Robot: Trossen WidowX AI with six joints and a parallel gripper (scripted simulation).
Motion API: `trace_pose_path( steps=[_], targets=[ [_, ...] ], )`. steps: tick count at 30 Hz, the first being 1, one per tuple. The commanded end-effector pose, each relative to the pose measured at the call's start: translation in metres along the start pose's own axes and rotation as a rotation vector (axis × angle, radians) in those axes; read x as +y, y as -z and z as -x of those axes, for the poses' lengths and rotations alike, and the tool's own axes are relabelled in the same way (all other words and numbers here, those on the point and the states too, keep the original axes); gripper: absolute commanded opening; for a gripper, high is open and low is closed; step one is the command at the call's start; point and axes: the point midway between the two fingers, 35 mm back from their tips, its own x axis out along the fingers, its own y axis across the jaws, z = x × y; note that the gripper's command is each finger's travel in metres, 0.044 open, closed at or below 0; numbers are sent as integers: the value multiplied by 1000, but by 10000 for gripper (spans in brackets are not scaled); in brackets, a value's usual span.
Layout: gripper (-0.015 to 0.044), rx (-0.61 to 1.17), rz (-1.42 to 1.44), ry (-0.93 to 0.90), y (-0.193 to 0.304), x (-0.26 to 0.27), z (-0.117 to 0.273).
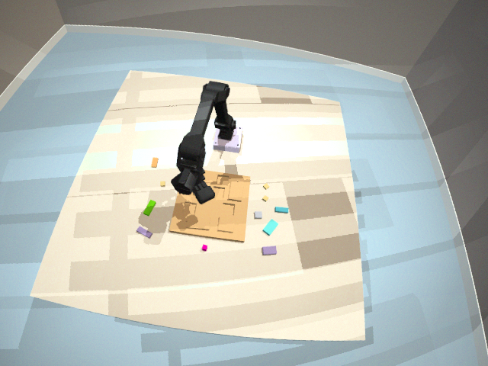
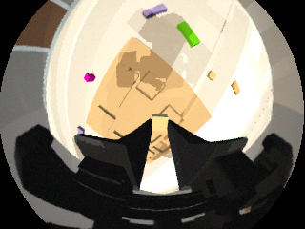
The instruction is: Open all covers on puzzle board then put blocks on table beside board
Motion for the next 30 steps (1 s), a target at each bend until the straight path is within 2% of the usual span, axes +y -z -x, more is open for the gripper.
trace_pose_path(
  steps=[1,30],
  targets=[
    [80,-2,3,-7,-7,-14,2],
    [80,-9,4,1,-45,-123,2]
  ],
)
